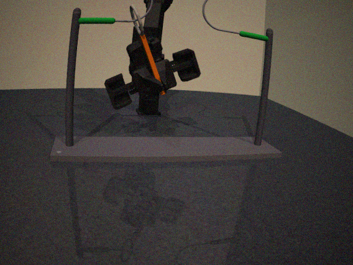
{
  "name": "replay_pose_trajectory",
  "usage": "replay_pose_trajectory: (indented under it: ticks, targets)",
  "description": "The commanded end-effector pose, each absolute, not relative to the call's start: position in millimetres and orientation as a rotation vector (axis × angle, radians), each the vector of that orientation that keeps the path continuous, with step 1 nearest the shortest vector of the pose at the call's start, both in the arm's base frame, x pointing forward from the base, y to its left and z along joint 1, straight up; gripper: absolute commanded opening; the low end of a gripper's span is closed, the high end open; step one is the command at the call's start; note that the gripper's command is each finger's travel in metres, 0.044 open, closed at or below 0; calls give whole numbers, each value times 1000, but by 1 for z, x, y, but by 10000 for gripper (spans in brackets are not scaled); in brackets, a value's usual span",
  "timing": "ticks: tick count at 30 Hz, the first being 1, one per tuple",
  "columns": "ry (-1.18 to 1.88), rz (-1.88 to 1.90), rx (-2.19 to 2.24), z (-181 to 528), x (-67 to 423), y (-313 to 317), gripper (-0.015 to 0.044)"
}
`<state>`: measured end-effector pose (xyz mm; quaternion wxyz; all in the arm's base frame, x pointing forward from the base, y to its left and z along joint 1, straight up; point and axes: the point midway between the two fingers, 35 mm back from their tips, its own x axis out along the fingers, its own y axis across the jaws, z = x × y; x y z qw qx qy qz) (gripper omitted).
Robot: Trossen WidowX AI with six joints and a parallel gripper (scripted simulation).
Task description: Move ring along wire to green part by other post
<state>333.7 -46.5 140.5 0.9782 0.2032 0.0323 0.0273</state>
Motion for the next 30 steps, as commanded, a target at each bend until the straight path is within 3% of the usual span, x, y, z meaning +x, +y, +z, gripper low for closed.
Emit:
replay_pose_trajectory:
  ticks: [1,30]
  targets:
    - [61,61,501,148,332,-32,-150]
    - [339,227,945,202,292,20,-150]
